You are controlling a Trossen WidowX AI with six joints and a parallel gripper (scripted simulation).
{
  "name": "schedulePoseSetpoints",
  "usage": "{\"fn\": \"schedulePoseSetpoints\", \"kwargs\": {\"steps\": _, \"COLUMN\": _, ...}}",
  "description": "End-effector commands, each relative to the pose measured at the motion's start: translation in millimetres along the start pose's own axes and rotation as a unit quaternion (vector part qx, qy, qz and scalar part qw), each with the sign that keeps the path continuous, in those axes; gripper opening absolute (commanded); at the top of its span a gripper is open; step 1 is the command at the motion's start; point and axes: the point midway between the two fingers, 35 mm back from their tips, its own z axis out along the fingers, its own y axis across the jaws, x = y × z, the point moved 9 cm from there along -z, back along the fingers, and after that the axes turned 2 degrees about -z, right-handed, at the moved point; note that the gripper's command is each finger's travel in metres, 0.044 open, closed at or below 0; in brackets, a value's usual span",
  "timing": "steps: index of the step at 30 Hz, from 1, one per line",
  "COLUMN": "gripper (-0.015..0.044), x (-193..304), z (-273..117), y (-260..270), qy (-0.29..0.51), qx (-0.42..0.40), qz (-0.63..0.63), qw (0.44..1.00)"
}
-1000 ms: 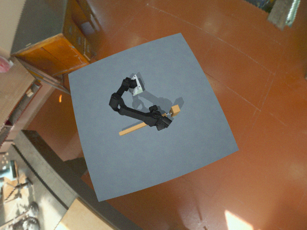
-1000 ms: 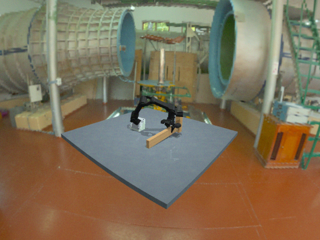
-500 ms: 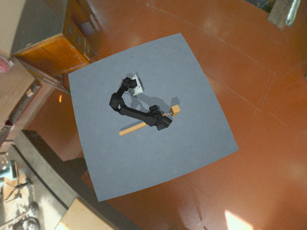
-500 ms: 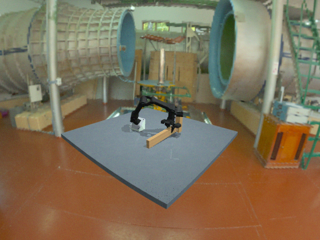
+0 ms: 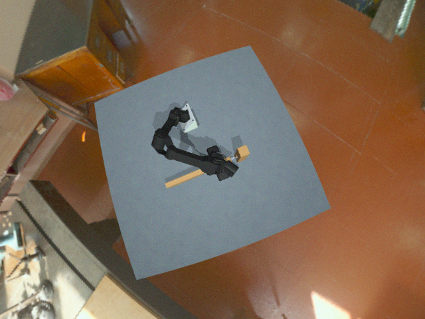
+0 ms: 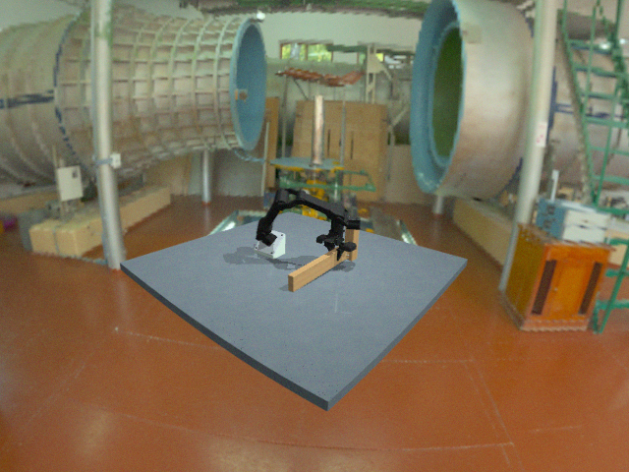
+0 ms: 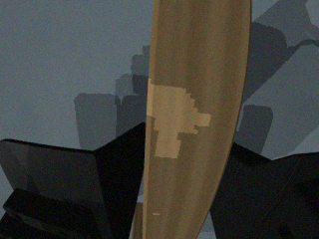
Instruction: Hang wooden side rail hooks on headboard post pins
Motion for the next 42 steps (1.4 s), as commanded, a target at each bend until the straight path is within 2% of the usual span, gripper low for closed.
{"fn": "schedulePoseSetpoints", "kwargs": {"steps": 1, "gripper": 0.0000, "x": 3.3, "z": -3.5, "y": -0.5, "qy": 0.002, "qx": -0.004, "qz": 0.000, "qw": 1.000}}
{"fn": "schedulePoseSetpoints", "kwargs": {"steps": 42, "gripper": 0.0000, "x": 7.5, "z": -4.4, "y": -0.1, "qy": 0.002, "qx": -0.004, "qz": 0.000, "qw": 1.000}}
